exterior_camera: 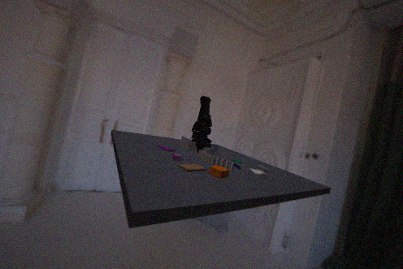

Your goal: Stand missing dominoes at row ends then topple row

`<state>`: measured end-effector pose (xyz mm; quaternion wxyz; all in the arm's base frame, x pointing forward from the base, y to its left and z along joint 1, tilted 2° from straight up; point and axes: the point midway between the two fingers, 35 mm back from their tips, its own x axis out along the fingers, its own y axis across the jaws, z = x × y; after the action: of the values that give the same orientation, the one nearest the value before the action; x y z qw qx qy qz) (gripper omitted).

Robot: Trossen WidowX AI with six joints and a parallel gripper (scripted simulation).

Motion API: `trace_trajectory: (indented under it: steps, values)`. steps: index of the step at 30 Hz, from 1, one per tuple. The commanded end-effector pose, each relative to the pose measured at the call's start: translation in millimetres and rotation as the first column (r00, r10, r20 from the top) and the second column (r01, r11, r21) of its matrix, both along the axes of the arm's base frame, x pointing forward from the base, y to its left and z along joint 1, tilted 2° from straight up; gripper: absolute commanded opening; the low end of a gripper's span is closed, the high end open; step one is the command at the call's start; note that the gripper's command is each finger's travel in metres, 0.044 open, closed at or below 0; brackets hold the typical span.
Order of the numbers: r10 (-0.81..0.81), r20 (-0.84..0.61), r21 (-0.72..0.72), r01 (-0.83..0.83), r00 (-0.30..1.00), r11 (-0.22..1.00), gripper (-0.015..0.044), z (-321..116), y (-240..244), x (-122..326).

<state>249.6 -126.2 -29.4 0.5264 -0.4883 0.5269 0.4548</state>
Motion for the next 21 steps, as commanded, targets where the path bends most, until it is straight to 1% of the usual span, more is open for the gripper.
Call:
trace_trajectory:
  steps: [1, 8, 10, 14, 18, 21]
  values:
    - [-0.002, 0.005, 0.000, 0.002, 1.000, 1.000, 0.0000, 1, -1, 9]
    - [-0.002, 0.006, 0.000, 0.002, 1.000, 1.000, 0.0000, 2, -2, 21]
    - [-0.007, -0.002, -0.001, 0.007, 1.000, 1.000, 0.0000, 4, -2, 14]
    - [-0.039, -0.013, -0.009, 0.039, 0.999, 0.999, 0.0000, 30, -7, 21]
    - [-0.009, 0.004, -0.001, 0.009, 1.000, 1.000, 0.0000, 58, -2, 35]
    - [-0.002, 0.008, 0.000, 0.002, 1.000, 1.000, 0.0000, 62, -1, 38]
